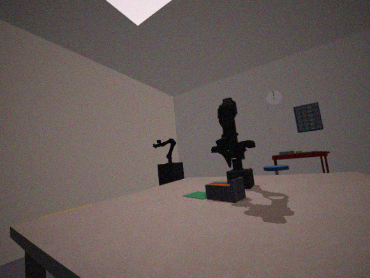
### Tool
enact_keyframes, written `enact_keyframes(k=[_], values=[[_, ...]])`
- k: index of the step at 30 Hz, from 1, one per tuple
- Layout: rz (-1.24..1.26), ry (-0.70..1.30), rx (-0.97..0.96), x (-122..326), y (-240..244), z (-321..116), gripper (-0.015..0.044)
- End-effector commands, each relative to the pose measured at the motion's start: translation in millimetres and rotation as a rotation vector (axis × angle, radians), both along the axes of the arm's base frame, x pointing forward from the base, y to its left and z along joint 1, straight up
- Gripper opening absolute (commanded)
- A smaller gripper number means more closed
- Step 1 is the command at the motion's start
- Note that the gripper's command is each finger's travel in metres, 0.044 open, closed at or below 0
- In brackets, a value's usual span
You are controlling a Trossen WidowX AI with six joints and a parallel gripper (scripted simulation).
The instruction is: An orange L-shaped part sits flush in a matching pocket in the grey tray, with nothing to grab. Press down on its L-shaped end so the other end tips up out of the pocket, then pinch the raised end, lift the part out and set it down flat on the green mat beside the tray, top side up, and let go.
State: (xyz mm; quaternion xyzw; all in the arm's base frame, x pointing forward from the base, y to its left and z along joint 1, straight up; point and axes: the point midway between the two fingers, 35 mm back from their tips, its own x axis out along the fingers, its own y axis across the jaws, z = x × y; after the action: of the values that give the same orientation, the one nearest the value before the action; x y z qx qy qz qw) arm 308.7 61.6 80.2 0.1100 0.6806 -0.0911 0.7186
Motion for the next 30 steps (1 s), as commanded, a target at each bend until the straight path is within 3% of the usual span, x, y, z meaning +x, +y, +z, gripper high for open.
enact_keyframes(k=[1, 4, 30], values=[[0.007, 0.034, -0.011, -4, -2, -43, 0.018], [0.007, 0.035, -0.011, -6, -2, -66, 0.018], [0.007, 0.035, -0.012, -5, -2, -98, 0.018]])
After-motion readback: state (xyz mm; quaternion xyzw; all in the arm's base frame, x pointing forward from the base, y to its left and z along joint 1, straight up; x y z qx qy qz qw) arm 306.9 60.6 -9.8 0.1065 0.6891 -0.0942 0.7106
